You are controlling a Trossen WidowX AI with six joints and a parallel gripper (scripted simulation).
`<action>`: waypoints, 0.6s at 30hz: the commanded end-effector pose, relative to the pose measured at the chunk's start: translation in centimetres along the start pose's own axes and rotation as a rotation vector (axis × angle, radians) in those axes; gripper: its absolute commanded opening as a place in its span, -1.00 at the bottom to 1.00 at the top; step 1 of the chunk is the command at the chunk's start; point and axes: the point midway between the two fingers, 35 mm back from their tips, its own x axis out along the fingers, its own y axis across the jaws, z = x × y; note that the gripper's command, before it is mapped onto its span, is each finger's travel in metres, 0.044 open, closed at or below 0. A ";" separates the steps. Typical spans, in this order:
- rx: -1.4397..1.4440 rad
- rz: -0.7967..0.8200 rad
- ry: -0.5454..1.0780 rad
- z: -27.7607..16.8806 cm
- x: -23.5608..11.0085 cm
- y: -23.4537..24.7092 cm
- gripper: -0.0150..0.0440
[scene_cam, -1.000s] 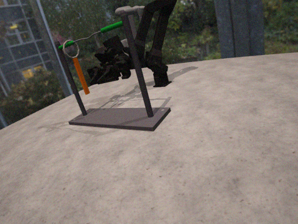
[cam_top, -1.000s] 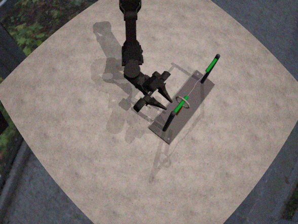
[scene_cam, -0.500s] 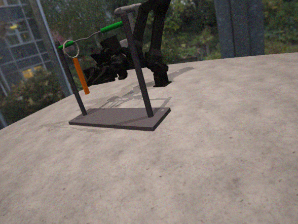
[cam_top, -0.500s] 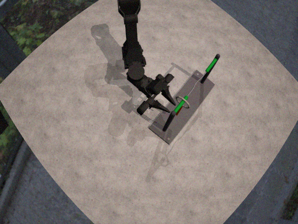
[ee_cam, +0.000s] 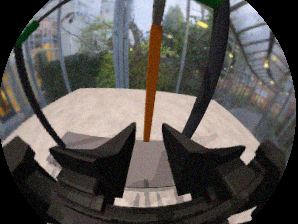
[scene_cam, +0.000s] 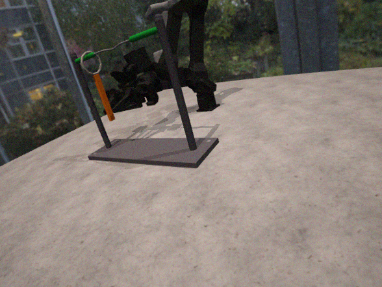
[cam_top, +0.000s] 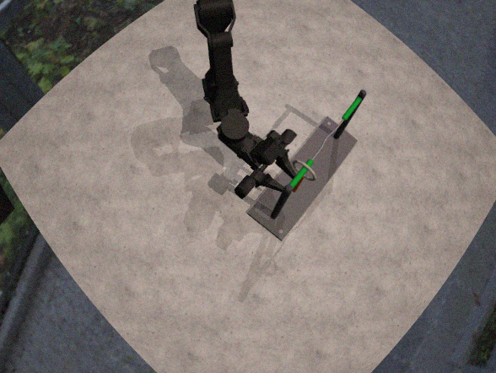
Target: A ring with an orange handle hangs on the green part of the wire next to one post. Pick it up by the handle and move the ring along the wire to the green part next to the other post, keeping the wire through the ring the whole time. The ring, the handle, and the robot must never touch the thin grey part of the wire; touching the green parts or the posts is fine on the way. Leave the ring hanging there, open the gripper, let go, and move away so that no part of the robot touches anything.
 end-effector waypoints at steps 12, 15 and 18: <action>0.006 -0.004 -0.001 -0.1 2.5 -0.1 0.05; 0.006 -0.004 -0.002 -0.1 2.9 0.0 0.05; 0.006 -0.004 -0.002 -0.2 3.4 0.1 0.05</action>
